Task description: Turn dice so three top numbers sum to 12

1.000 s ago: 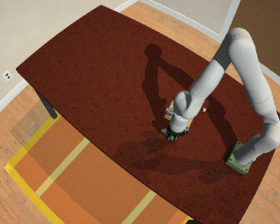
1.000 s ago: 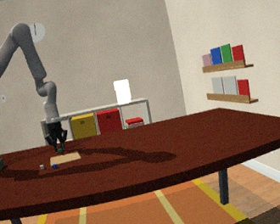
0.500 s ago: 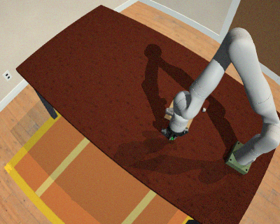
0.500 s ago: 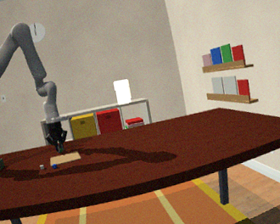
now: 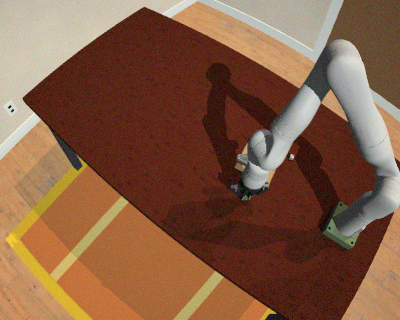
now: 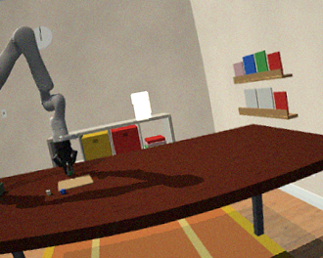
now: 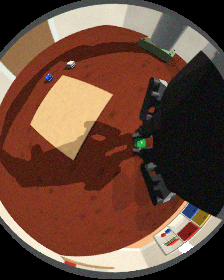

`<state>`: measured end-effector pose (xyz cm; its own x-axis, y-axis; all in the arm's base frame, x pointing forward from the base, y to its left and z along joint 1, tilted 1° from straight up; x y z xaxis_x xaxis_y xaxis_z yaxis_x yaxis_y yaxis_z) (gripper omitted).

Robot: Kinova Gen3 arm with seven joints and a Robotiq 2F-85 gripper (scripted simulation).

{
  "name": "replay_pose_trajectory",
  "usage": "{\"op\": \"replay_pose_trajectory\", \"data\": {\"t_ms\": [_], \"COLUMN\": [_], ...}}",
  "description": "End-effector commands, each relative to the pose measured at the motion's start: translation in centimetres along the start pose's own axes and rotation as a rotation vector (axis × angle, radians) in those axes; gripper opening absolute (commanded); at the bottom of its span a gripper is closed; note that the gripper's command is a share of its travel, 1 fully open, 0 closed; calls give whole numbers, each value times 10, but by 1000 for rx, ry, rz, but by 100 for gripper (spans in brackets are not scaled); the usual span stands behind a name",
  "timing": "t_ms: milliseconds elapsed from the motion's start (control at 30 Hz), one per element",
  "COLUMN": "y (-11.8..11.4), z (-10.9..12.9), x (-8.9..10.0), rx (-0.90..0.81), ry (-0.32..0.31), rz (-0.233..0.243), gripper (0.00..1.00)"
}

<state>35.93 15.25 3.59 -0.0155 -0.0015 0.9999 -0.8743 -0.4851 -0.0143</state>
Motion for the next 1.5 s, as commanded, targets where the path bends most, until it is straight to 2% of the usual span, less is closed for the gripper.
{"op": "replay_pose_trajectory", "data": {"t_ms": [0, 500, 633, 1000, 1233, 1467], "y": [0, 0, 0, 0, 0, 0], "z": [0, 0, 0, 0, 0, 0], "x": [0, 7, 23, 87, 99, 100], "rx": [0, 0, 0, 0, 0, 0], "ry": [0, 0, 0, 0, 0, 0], "rz": [1, 1, 1, 1, 1, 1], "gripper": [11, 11, 11, 11, 11, 11]}}
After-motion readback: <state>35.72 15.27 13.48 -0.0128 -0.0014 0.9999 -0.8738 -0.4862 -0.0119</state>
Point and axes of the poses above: the point where the finger pads meet when closed, its own x axis back along the fingers, its own y axis across the jaws, z = x × y, the point moved 5 cm from there along x, back along the fingers, and after that the axes turned 15 degrees about -x, right-handed, at the moved point
